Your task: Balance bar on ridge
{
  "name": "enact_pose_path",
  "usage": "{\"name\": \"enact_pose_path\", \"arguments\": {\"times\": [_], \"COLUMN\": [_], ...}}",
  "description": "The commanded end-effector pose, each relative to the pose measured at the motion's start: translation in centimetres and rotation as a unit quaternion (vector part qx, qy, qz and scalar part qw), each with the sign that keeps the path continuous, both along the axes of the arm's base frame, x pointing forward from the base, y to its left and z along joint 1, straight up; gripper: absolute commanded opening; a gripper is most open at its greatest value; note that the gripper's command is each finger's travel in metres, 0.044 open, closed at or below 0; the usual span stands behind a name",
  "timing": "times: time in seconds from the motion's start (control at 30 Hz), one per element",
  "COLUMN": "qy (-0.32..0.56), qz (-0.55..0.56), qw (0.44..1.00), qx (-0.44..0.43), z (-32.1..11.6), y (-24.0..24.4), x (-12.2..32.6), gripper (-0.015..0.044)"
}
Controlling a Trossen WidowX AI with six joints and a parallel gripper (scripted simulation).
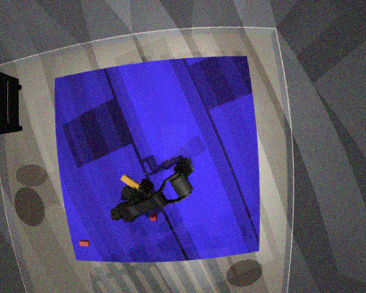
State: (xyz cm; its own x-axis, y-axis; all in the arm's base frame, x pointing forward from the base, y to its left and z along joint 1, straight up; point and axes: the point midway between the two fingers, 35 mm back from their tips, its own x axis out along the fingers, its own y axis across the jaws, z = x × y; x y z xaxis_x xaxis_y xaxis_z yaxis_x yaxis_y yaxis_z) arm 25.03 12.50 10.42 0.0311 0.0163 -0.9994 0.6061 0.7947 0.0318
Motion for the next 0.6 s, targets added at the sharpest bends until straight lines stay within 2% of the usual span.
{"name": "enact_pose_path", "arguments": {"times": [0.0, 0.57], "qy": [0.003, 0.003], "qz": [0.000, 0.000], "qw": [1.000, 1.000], "qx": [-0.002, -0.002], "z": [-0.23, -0.03], "y": [-0.08, -0.08], "x": [-0.15, -0.17], "gripper": [0.0000, 0.0000]}}
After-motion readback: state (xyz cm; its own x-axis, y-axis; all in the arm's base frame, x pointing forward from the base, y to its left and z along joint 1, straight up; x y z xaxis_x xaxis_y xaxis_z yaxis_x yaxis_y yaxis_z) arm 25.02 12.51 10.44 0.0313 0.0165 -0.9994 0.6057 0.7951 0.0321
